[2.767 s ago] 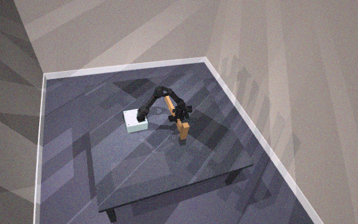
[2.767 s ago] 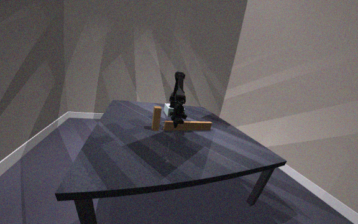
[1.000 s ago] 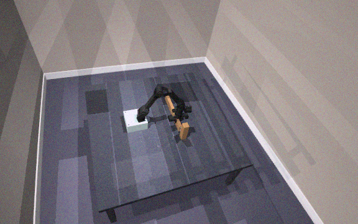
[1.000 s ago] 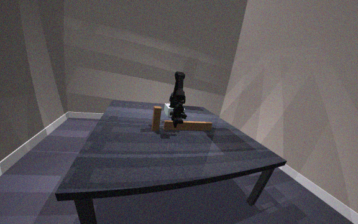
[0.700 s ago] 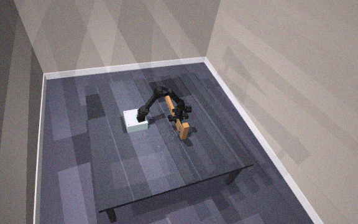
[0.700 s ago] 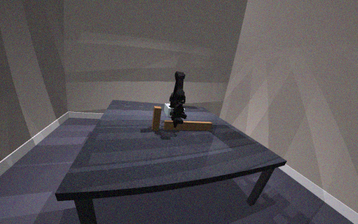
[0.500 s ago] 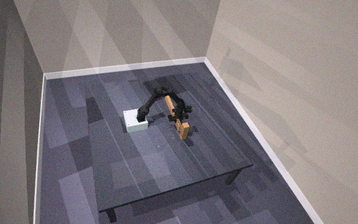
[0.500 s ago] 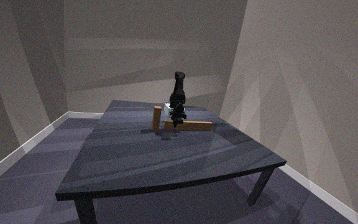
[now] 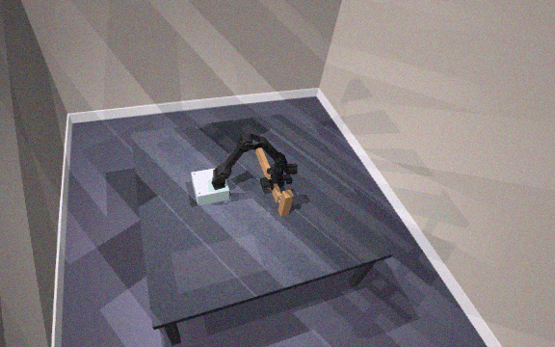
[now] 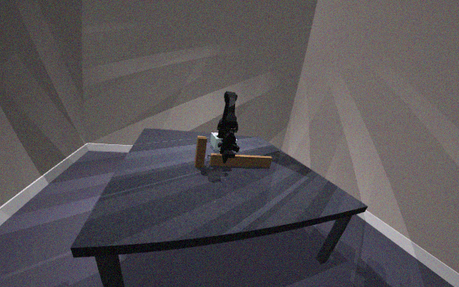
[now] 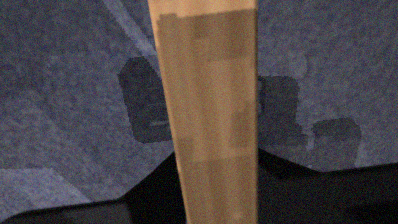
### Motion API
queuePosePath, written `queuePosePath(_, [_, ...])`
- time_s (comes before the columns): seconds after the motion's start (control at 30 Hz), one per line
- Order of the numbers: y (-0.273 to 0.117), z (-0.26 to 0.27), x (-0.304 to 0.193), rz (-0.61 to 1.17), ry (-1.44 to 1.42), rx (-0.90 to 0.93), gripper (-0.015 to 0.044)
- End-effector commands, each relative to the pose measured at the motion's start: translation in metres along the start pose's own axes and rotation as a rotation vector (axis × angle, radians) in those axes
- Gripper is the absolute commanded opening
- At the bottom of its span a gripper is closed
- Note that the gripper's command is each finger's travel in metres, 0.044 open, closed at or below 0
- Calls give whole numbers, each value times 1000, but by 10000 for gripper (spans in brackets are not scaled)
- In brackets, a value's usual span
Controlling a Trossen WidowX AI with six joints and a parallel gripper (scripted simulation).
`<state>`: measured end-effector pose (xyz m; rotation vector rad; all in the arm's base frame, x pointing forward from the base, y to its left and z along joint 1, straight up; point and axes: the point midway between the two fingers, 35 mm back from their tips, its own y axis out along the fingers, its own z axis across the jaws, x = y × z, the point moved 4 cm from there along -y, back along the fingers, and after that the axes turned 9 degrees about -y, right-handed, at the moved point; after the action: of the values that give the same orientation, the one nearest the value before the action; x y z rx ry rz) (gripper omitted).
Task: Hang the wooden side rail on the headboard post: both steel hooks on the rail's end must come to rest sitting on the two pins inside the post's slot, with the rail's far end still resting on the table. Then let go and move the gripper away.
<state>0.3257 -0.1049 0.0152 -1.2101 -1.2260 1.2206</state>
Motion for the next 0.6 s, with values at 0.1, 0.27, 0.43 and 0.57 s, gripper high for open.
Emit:
queuePosePath(0.1, [-7, -3, -1, 3, 0, -17, 0])
queuePosePath(0.27, [-8, -3, -1, 3, 0, -17, 0])
queuePosePath(0.43, [-9, -3, -1, 3, 0, -17, 0])
queuePosePath(0.57, [-9, -3, -1, 3, 0, -17, 0])
